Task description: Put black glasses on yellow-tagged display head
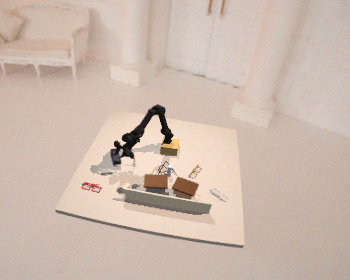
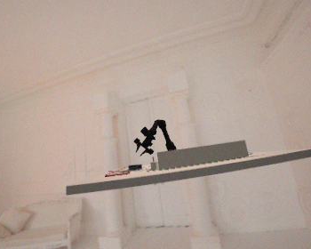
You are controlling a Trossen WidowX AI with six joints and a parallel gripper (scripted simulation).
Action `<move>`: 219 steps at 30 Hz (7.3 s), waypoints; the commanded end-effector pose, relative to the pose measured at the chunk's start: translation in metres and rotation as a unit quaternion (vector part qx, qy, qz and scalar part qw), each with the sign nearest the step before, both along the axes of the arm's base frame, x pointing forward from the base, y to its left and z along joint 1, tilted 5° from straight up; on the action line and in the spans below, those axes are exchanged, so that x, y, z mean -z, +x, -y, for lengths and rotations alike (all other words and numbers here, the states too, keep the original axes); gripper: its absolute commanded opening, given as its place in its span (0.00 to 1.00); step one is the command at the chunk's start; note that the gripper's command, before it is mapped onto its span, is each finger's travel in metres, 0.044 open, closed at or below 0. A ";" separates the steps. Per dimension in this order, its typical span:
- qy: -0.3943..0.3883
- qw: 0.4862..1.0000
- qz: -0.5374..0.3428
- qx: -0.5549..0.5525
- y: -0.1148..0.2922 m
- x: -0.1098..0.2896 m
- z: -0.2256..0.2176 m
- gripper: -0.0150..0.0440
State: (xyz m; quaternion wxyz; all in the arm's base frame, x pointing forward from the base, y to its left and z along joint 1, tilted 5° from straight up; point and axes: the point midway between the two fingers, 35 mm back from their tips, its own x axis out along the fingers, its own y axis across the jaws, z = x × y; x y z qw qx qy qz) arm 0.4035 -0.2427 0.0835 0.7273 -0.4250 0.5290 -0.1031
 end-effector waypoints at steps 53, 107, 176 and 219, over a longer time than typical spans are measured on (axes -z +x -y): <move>-0.126 0.226 -0.404 -0.878 -0.156 0.062 -0.314 0.46; -0.128 0.226 -0.403 -0.878 -0.158 0.111 -0.309 0.40; 0.079 0.679 -0.418 -0.598 -0.105 0.002 -0.188 0.25; 0.149 0.793 -0.391 -0.442 -0.116 0.060 -0.135 0.25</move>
